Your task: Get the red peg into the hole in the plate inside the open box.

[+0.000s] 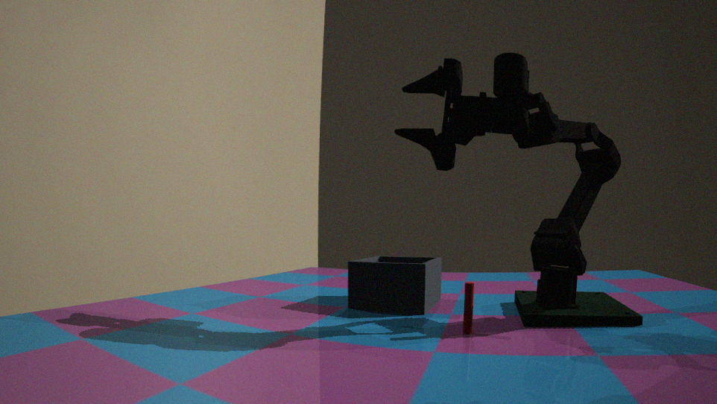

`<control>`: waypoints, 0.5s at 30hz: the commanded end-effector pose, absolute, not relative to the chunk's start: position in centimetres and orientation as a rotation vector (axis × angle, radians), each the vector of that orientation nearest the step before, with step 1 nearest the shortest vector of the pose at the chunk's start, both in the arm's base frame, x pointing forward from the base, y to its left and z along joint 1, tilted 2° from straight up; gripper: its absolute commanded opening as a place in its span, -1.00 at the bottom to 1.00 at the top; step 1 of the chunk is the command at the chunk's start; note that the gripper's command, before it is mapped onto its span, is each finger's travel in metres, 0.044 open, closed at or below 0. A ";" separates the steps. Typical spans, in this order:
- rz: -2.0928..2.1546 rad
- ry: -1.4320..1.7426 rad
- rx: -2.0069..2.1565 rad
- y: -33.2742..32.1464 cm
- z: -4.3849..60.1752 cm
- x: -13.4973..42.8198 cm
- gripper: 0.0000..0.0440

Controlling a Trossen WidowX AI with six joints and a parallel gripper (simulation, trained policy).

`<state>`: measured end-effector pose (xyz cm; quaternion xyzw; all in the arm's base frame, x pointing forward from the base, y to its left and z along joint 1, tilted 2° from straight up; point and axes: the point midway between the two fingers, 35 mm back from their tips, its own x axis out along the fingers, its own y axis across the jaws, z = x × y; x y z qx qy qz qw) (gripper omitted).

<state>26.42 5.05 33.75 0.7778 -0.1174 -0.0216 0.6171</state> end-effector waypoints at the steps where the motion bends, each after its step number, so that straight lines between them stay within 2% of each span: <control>1: -0.058 -0.246 1.764 5.3 33.5 26.6 0.91; 2: -0.066 -0.221 1.739 5.5 33.2 26.8 1.00; 15: -0.171 0.072 1.388 7.7 30.2 28.1 1.00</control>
